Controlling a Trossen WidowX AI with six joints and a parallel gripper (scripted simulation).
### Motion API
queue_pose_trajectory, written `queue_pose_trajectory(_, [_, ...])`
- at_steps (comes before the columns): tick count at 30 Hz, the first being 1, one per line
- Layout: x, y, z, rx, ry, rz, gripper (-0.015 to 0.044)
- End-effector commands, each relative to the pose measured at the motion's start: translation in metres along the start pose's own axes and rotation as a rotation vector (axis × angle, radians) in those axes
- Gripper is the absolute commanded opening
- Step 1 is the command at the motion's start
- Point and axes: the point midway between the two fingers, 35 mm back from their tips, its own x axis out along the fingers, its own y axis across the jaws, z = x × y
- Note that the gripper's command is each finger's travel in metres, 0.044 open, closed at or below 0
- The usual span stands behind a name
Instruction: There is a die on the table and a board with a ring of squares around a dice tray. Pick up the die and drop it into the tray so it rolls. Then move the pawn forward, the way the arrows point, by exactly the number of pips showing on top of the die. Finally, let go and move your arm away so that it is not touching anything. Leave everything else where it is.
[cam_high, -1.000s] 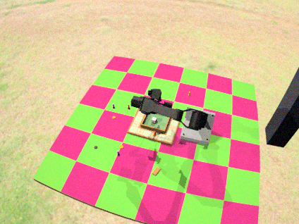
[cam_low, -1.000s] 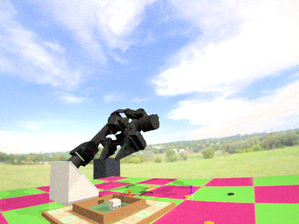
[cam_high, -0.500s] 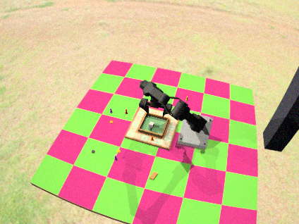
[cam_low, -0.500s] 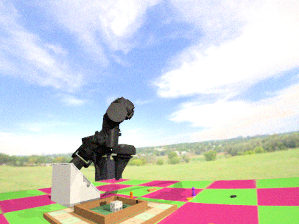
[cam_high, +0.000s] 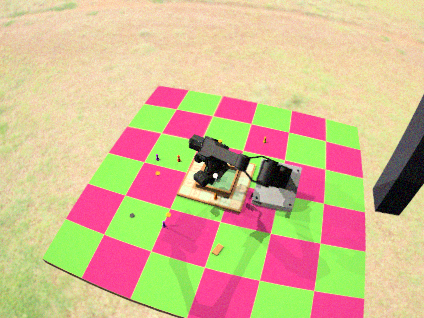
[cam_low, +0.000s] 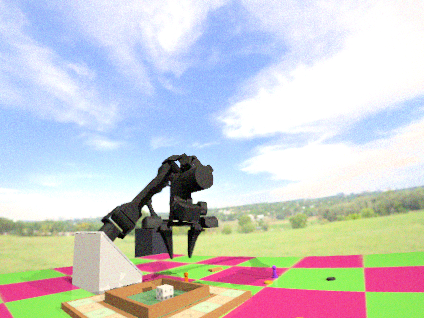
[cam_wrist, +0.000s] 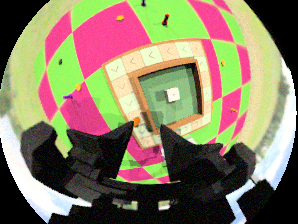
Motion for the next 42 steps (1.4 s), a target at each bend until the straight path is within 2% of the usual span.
queue_pose_trajectory(1, [0.007, 0.020, -0.025, -0.362, 0.016, 0.040, 0.0200])
queue_pose_trajectory(11, [0.008, 0.020, -0.027, -0.362, 0.016, 0.040, 0.0200])
queue_pose_trajectory(42, [0.061, 0.022, -0.030, -0.362, 0.016, 0.043, 0.0200])
